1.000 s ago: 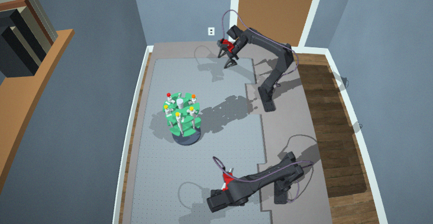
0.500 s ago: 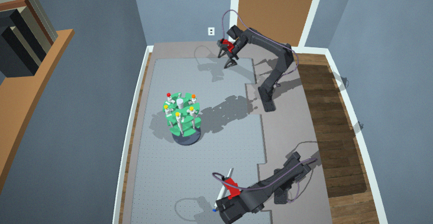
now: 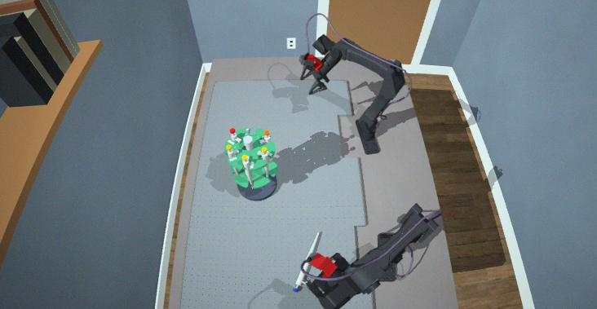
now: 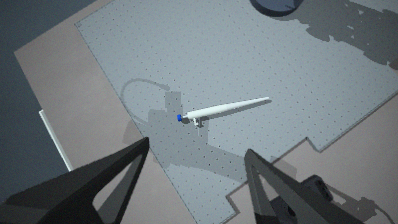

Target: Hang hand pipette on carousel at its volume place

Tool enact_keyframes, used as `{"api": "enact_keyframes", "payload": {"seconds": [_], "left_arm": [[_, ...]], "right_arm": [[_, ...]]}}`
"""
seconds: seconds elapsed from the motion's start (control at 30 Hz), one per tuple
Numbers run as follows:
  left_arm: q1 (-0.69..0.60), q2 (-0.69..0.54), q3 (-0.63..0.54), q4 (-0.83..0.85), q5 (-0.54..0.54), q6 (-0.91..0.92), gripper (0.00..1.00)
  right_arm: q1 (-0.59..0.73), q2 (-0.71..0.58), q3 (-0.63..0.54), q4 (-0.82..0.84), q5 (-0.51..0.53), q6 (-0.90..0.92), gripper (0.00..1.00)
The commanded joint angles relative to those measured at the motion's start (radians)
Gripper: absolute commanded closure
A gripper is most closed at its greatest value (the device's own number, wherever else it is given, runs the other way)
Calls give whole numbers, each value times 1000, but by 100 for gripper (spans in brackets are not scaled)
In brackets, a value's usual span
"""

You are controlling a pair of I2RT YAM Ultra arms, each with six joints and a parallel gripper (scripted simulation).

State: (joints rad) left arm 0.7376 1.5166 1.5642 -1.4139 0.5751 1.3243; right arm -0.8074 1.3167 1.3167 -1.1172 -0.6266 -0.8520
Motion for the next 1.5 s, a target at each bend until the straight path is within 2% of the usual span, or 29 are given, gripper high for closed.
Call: {"api": "enact_keyframes", "payload": {"seconds": [0.0, 0.2, 0.4, 0.43, 0.67, 0.73, 1.03, 1.17, 1.33, 1.47], "left_arm": [[26, -75, -62, 108, 71, -167, 0], [34, -168, -188, 246, 110, -403, 0], [26, -187, -206, 288, 83, -451, 0], [-3, -226, -261, 331, 94, -515, 51], [-141, -383, -480, 540, 93, -911, 51], [-201, -430, -534, 606, 63, -1011, 51], [-256, -490, -595, 700, -35, -1115, 51], [-365, -555, -696, 817, -71, -1343, 51], [-537, -630, -815, 975, -171, -1634, 51], [-626, -665, -856, 1032, -290, -1710, 51]], "right_arm": [[-8, 0, 24, 14, -21, -5, 0], [-8, 0, 24, 14, -21, -5, 0], [-8, 0, 24, 14, -21, -5, 0], [-8, 0, 24, 14, -21, -5, 0], [-8, 0, 24, 14, -21, -5, 0], [-8, 0, 24, 14, -21, -5, 0], [-8, 0, 24, 14, -21, -5, 0], [-8, 0, 24, 14, -21, -5, 0], [-8, 0, 24, 14, -21, -5, 0], [-8, 0, 24, 14, -21, -5, 0]]}}
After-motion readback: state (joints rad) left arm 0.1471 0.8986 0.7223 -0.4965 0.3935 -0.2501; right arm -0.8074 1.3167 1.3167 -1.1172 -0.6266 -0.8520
